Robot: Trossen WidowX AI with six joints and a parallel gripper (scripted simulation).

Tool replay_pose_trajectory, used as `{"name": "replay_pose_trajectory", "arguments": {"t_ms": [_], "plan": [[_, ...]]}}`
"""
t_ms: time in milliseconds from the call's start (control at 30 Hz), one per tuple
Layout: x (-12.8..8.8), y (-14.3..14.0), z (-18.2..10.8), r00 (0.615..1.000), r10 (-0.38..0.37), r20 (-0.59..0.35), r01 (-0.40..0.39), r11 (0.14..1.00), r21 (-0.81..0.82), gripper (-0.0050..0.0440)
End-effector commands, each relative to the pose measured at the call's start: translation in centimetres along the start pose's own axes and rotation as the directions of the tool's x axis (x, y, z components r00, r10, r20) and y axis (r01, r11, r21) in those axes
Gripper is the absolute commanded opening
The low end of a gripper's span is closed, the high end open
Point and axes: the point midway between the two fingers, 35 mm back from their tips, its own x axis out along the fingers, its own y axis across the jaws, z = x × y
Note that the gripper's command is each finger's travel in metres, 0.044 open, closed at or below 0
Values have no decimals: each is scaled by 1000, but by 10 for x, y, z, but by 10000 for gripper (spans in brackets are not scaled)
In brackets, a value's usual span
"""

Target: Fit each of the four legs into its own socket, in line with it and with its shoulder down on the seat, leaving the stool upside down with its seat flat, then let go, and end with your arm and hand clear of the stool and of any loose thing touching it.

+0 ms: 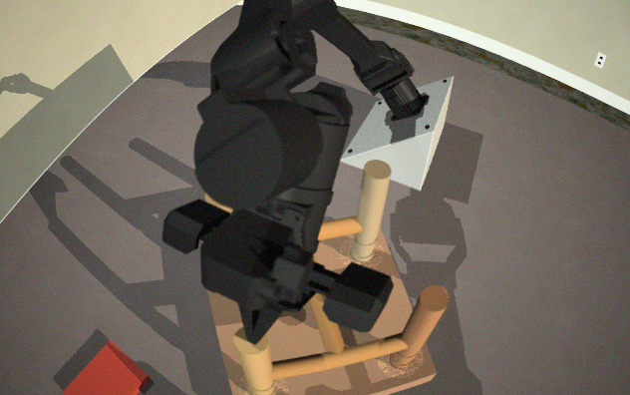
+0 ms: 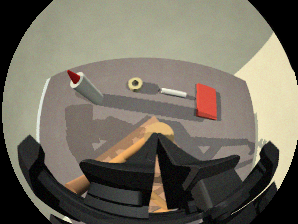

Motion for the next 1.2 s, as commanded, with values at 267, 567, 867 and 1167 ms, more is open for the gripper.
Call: {"name": "replay_pose_trajectory", "arguments": {"t_ms": [267, 567, 867, 1167], "plan": [[14, -4, -10, 1000, -1, -31, 0, 1000, -4, 0], [15, -4, -10, 1000, -1, -31, 0, 1000, -4, 0], [15, -4, -11, 1000, -1, -31, 0, 1000, -4, 0], [16, -4, -12, 1000, -1, -31, 0, 1000, -4, 0]]}}
